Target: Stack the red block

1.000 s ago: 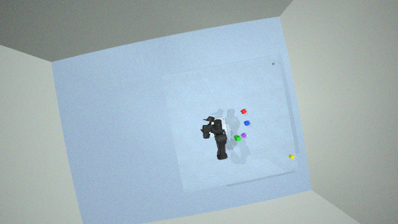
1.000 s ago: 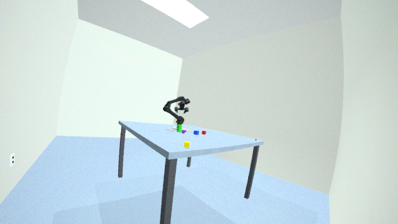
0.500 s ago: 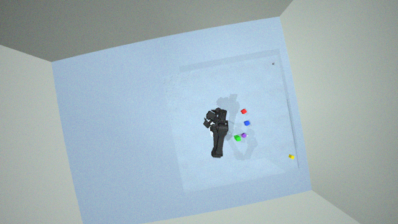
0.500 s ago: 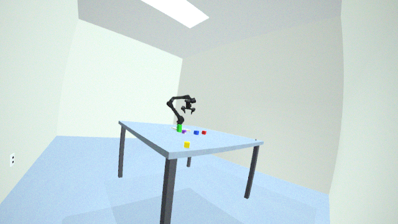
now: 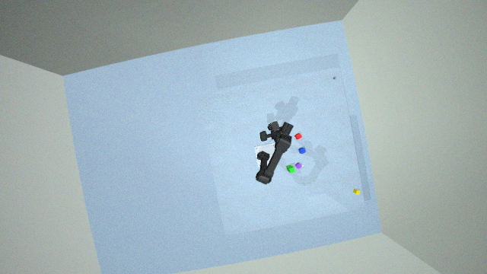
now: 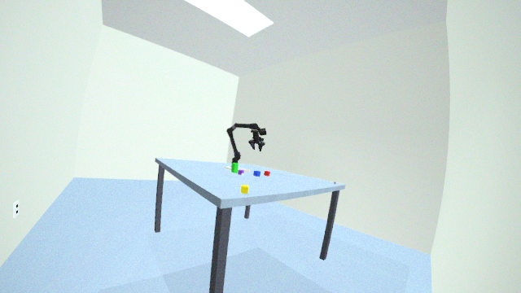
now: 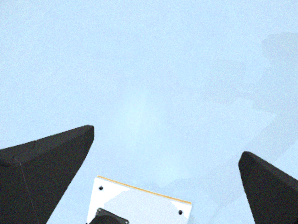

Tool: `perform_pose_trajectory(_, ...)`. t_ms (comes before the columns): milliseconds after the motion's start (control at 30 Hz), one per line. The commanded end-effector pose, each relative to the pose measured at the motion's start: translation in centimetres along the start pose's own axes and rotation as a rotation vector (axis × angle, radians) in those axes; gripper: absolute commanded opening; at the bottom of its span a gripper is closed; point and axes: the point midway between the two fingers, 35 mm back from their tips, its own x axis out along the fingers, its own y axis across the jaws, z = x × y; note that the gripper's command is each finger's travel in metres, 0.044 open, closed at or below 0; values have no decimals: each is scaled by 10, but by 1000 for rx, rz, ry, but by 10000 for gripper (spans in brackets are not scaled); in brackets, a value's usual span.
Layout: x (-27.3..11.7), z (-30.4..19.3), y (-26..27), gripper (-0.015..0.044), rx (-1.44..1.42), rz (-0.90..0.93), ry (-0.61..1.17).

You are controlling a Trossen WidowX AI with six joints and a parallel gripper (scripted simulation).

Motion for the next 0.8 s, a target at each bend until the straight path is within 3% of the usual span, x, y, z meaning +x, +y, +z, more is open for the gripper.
perform_pose_trajectory(0,0,2,-40,440,170,-72,27)
perform_pose_trajectory(400,1,-15,-129,440,536,-191,102)
perform_pose_trajectory(767,4,-65,-220,440,906,-295,204)
